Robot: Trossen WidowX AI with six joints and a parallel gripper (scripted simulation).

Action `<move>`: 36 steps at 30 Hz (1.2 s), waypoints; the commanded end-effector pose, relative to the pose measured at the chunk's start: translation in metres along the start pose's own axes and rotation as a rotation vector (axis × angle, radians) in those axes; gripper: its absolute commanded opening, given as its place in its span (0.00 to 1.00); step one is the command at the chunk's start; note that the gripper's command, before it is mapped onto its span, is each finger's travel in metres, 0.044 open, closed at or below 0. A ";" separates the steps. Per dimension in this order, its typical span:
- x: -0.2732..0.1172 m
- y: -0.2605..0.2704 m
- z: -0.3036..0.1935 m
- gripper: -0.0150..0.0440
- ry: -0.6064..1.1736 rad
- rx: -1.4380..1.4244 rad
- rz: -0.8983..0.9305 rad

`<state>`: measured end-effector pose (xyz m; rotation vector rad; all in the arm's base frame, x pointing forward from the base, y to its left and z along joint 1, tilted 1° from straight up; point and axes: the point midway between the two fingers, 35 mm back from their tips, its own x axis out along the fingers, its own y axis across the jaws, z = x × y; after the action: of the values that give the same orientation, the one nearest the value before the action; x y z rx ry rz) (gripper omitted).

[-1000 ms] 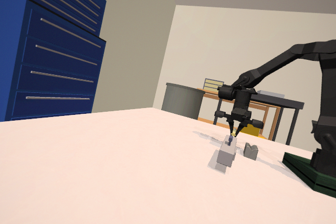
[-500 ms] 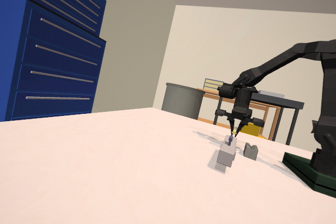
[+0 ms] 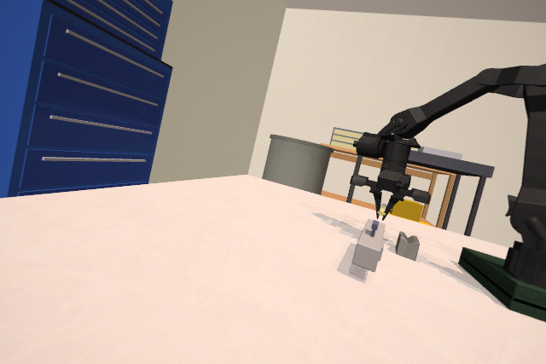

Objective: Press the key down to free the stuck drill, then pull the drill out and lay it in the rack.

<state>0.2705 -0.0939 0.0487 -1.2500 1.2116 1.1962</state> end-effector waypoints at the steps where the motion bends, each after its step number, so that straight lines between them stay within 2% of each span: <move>1: -0.003 -0.001 0.000 0.25 0.000 -0.001 -0.003; 21: -0.011 -0.001 0.000 0.25 0.000 -0.001 -0.003; 36: -0.006 0.026 -0.004 0.25 0.000 -0.001 -0.001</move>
<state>0.2499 -0.0971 0.0547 -1.2457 1.2154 1.1984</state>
